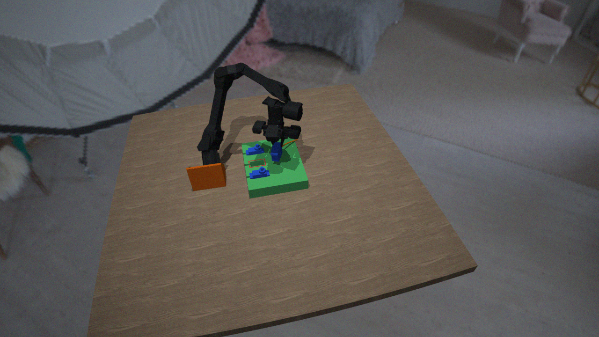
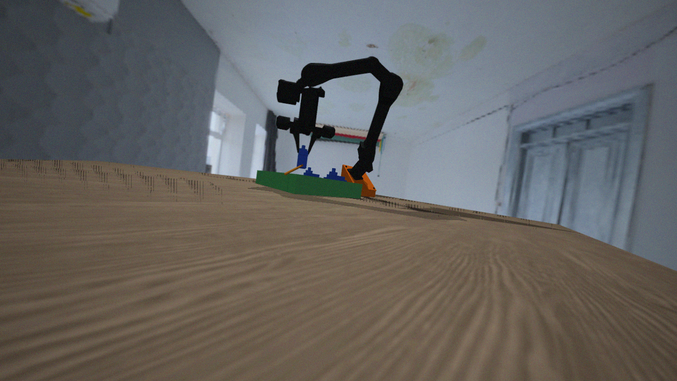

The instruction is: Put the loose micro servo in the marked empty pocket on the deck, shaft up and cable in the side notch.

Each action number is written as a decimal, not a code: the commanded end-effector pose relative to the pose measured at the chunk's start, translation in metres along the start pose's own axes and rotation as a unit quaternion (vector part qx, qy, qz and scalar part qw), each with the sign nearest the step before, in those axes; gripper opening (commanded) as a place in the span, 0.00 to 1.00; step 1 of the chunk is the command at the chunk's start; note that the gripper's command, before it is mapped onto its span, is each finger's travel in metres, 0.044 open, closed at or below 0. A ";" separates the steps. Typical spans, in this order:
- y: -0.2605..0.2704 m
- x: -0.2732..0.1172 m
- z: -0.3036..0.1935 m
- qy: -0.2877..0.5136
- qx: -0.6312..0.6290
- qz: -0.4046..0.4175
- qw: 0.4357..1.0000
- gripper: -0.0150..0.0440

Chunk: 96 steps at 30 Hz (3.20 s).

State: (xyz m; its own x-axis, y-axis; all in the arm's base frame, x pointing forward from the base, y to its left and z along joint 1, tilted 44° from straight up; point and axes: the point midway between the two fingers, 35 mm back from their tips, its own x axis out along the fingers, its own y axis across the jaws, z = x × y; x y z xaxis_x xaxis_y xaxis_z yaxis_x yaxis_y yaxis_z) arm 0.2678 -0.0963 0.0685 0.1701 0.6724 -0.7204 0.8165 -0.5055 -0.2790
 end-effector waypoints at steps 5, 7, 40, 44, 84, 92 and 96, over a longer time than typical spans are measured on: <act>0.002 -0.002 0.001 -0.002 -0.134 0.004 0.991 0.25; 0.002 -0.002 0.001 -0.002 -0.168 0.004 0.986 0.25; 0.002 -0.002 0.001 -0.004 -0.677 0.002 0.736 0.25; 0.002 -0.002 0.001 -0.004 -0.727 0.002 0.687 0.25; -0.090 -0.001 0.047 -0.003 -0.848 -0.001 0.530 0.25; -0.096 0.001 0.050 -0.003 -0.848 -0.001 0.530 0.25; -0.096 0.007 0.050 -0.003 -0.848 -0.001 0.530 0.25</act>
State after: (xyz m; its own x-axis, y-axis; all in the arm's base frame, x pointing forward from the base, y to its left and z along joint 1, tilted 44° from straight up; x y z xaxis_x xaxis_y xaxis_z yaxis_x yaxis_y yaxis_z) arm 0.1631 -0.0736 0.0616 0.1707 0.6658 -0.7263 0.1379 0.7137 0.6867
